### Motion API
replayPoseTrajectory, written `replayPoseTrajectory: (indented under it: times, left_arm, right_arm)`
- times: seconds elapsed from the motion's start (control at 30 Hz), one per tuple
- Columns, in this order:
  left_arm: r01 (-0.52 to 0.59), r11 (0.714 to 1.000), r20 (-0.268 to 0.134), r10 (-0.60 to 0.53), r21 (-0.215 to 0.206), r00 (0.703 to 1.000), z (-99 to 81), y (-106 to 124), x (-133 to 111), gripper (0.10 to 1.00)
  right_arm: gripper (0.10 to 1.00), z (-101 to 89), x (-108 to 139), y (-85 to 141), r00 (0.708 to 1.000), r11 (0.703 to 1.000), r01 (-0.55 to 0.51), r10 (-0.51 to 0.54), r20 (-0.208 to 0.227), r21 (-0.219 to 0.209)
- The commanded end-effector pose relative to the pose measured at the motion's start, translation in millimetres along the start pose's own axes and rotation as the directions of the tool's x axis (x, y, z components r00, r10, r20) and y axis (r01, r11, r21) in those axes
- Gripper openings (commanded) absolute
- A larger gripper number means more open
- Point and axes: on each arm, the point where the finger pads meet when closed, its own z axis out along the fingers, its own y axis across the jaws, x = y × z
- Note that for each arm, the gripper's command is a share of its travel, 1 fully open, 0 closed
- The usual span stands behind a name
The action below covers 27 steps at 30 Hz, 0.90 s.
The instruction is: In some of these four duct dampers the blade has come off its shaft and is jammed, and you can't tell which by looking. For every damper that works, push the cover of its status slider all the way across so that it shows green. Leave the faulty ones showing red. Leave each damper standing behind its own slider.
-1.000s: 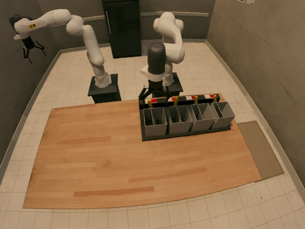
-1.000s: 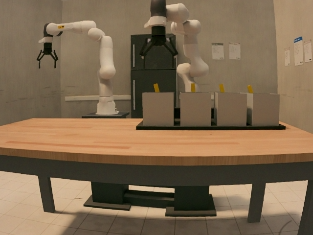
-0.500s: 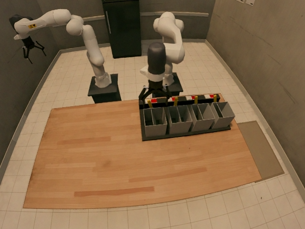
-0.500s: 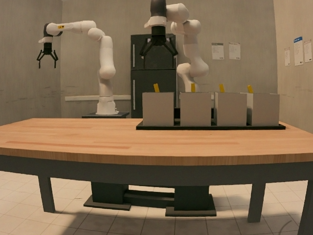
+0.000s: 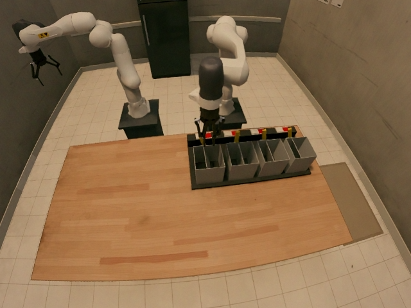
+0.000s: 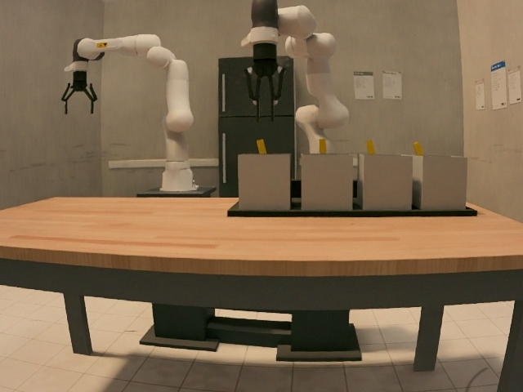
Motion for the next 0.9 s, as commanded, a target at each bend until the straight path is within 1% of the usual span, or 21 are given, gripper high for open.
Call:
replayPoseTrajectory:
  times: [0.0,0.87]
  left_arm:
    - [0.000,1.000,0.000,0.000,0.000,1.000,-0.1,0.0,0.0,0.303]
    - [0.000,1.000,0.000,0.000,0.000,1.000,-0.1,0.0,0.0,0.303]
  right_arm:
    - [1.000,0.4,-0.6,0.2,1.000,1.000,0.005,-0.005,0.004,0.000]
    - [1.000,0.4,-0.6,0.2,1.000,1.000,0.005,-0.005,0.004,0.000]
